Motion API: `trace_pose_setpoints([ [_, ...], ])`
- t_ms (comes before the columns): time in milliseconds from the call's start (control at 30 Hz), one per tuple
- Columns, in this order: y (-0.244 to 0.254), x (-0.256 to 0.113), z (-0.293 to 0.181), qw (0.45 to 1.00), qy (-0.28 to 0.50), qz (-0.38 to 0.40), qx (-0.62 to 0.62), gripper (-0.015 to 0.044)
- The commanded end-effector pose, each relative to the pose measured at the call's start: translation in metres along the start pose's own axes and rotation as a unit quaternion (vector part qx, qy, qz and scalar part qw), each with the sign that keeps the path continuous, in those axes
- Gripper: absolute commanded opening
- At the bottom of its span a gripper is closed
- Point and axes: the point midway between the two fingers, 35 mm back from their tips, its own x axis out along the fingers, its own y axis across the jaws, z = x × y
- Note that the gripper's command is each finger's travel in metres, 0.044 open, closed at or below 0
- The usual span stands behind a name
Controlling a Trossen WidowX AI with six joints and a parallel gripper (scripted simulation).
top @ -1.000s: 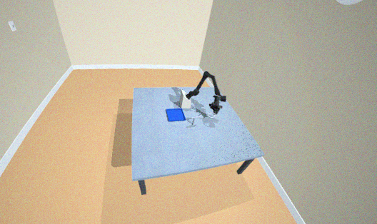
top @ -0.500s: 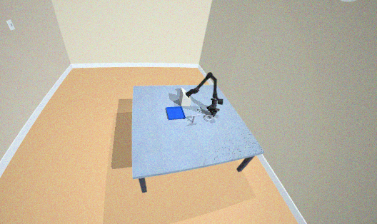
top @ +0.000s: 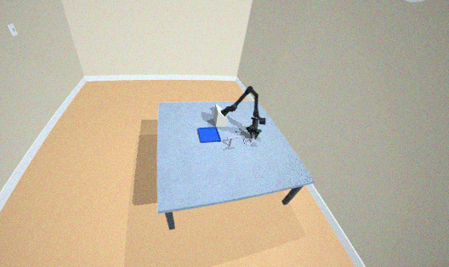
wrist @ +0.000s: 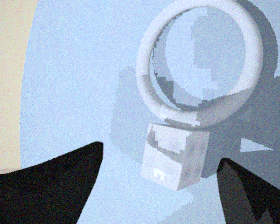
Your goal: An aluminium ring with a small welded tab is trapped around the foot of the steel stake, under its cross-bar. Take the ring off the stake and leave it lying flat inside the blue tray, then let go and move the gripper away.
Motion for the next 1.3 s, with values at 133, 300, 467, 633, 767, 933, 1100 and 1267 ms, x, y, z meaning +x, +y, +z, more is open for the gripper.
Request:
trace_pose_setpoints([
  [133, 0.034, -0.036, 0.006, 1.000, 0.000, 0.000, -0.001, 0.0440],
  [300, 0.041, -0.044, 0.008, 1.000, 0.000, 0.001, -0.001, 0.0440],
  [467, 0.039, -0.040, 0.006, 1.000, 0.001, 0.006, 0.003, 0.0440],
  [633, 0.039, -0.040, 0.006, 1.000, 0.001, 0.006, 0.003, 0.0440],
  [767, 0.039, -0.040, 0.006, 1.000, 0.001, 0.006, 0.003, 0.0440],
  [933, 0.039, -0.040, 0.006, 1.000, 0.001, 0.006, 0.003, 0.0440],
  [1100, 0.039, -0.040, 0.006, 1.000, 0.001, 0.006, 0.003, 0.0440],
  [1267, 0.038, -0.036, 0.007, 1.000, -0.002, -0.016, -0.009, 0.0361],
])
